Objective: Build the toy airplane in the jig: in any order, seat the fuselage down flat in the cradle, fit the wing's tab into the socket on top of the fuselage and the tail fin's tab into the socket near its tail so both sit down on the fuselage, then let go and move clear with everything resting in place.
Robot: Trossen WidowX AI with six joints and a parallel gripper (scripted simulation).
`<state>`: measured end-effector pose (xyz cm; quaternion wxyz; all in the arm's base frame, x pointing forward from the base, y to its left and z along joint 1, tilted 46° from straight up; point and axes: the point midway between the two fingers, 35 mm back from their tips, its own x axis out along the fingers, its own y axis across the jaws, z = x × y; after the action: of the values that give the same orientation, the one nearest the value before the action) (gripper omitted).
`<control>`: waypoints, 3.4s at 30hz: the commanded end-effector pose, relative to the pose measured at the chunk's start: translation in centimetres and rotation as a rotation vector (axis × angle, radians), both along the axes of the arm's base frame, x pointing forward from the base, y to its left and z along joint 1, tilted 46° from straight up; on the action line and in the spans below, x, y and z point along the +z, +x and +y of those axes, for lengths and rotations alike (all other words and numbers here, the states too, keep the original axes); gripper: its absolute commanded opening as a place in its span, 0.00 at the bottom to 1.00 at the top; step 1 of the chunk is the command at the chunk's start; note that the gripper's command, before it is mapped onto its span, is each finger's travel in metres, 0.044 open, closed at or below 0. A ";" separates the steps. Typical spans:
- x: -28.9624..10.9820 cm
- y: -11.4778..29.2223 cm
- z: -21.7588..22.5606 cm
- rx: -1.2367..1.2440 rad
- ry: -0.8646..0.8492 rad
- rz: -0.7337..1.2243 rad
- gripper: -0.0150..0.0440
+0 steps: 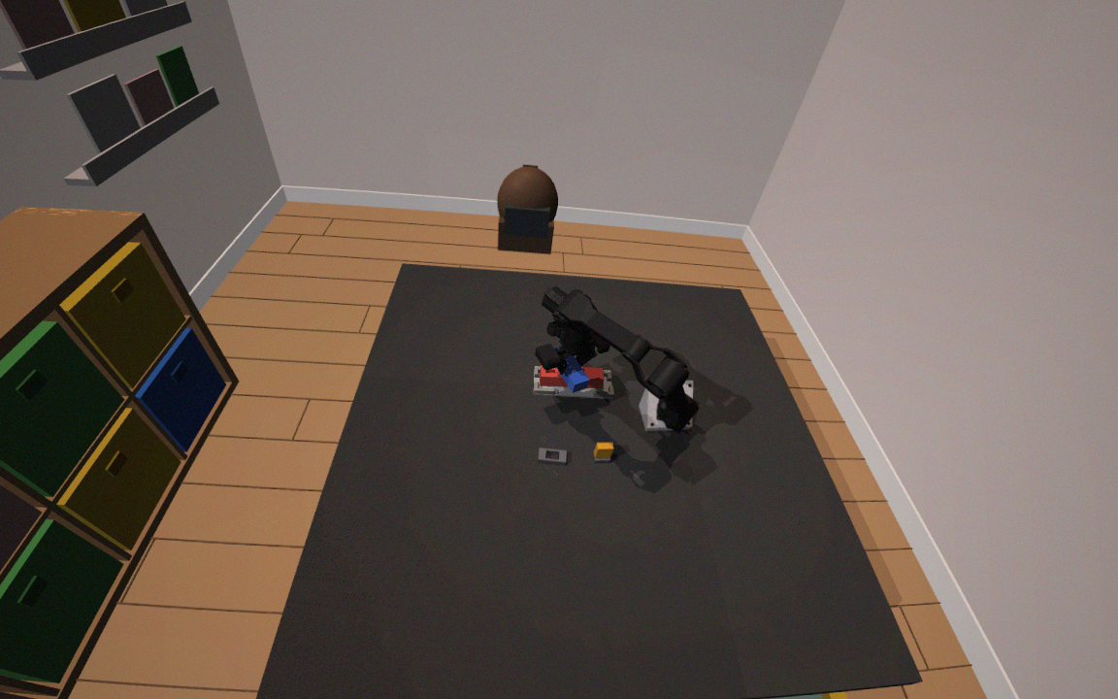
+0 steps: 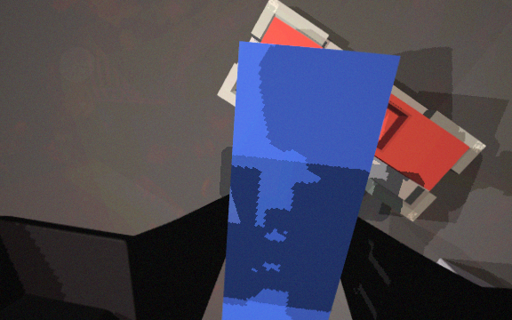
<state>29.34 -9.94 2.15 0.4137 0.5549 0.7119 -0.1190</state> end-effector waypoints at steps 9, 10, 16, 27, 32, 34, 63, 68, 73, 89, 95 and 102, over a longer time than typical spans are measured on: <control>-3.0 -2.1 -1.8 -0.134 -0.003 0.149 0.25; -3.3 -2.3 -1.9 -0.145 -0.003 0.161 0.25; -4.7 -3.4 -2.6 -0.211 -0.003 0.232 0.25; -6.5 -5.0 -3.4 -0.302 0.000 0.333 0.30; -6.5 -5.0 -3.4 -0.302 0.000 0.333 0.52; -6.5 -5.1 -3.4 -0.302 0.000 0.333 0.59; -8.2 -5.2 -1.9 -0.302 0.000 0.333 0.59; -8.8 -5.3 -1.3 -0.302 0.000 0.332 0.59; -9.3 -5.4 -0.8 -0.302 0.001 0.332 0.59; -9.4 -5.4 -0.7 -0.297 -0.003 0.329 0.53; -9.4 -5.4 -0.7 -0.297 -0.003 0.329 0.35; -9.4 -5.4 -0.7 -0.297 -0.003 0.329 0.66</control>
<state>23.96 -10.62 -7.29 0.2702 0.6262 0.6801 -0.2688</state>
